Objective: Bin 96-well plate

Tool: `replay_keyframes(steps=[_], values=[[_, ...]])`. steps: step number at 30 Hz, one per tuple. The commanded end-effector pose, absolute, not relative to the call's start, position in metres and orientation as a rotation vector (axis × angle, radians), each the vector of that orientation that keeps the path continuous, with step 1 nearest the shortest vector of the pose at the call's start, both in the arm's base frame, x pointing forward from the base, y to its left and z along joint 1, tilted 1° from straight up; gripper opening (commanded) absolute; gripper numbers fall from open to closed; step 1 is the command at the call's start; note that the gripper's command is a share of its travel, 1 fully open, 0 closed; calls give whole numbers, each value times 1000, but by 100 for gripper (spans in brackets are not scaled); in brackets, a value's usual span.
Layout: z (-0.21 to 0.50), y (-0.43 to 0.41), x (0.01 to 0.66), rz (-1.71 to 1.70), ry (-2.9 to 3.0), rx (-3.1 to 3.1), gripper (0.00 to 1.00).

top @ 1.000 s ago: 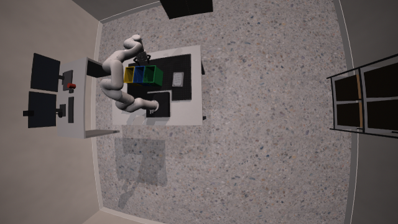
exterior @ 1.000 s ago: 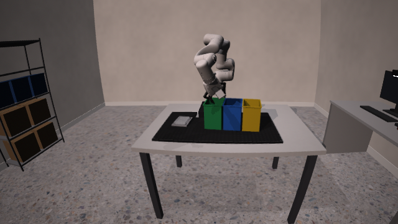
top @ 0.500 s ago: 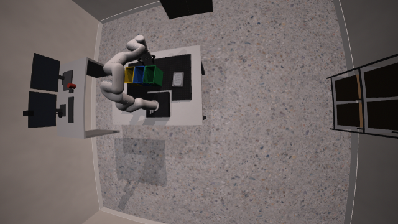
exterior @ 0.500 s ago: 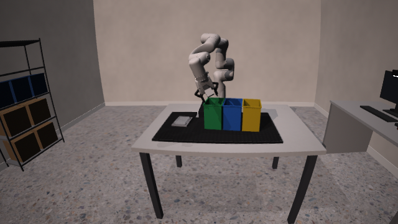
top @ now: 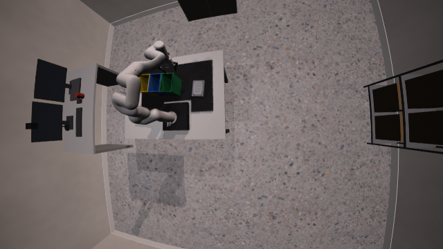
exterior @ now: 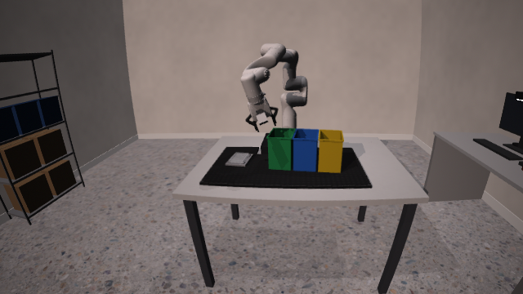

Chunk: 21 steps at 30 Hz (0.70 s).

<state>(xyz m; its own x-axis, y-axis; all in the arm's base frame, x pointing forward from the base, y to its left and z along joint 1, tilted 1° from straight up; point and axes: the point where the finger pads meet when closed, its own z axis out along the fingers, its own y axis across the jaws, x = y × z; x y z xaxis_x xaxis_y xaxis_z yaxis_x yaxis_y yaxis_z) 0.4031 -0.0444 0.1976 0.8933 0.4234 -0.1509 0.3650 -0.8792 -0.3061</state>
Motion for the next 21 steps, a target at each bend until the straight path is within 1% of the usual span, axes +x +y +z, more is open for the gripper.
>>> replay_keyframes(steps=[1,13,17,21], values=[[200,-66,400,245,-500,-2866,100],[202,-104,391,225,-467,-2891,100],[203,-123,385,146,-337,-2980,100],[203,-132,381,146,-337,-2980,100]])
